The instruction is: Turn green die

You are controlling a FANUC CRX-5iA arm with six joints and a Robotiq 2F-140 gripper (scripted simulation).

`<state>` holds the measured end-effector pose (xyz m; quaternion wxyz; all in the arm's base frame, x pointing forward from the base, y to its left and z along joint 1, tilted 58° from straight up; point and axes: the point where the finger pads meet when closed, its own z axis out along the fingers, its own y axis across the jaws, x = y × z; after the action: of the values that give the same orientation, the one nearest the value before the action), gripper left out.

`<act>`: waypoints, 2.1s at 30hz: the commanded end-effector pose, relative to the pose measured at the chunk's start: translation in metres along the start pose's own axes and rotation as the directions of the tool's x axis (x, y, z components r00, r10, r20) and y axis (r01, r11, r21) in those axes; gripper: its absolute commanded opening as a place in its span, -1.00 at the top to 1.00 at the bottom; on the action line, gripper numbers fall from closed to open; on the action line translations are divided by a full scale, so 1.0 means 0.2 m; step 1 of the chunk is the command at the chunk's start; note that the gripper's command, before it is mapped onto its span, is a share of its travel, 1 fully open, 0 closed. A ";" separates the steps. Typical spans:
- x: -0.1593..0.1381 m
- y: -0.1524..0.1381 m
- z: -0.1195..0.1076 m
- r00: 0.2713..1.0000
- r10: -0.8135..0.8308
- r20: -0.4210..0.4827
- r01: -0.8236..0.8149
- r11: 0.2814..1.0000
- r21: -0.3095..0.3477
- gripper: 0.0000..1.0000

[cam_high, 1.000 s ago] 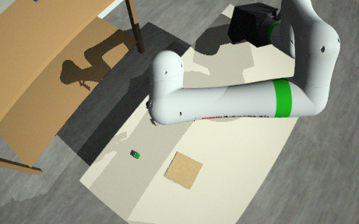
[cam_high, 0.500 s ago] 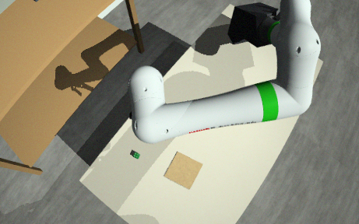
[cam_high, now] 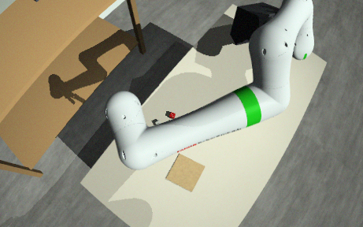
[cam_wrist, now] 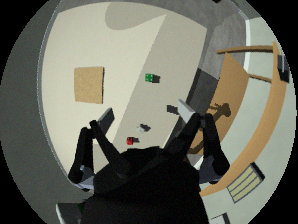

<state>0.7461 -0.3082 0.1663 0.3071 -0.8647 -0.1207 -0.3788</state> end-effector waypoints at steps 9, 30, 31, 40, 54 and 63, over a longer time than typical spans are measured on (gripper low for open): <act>0.26 0.10 0.04 0.986 0.164 0.020 -0.164 0.986 0.009 -1.00; 0.28 0.10 0.04 0.983 0.181 0.021 -0.182 0.983 0.007 -1.00; 0.28 0.10 0.04 0.983 0.182 0.021 -0.182 0.983 0.007 -1.00; 0.28 0.10 0.05 0.950 0.312 0.021 -0.312 0.950 0.005 -1.00; 0.28 0.10 0.07 0.705 0.708 0.021 -0.709 0.706 -0.005 -1.00; 0.28 0.10 0.09 0.500 0.866 0.019 -0.866 0.500 -0.010 -1.00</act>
<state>0.8033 -0.3143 0.1890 0.4495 -0.8208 0.3009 -0.1836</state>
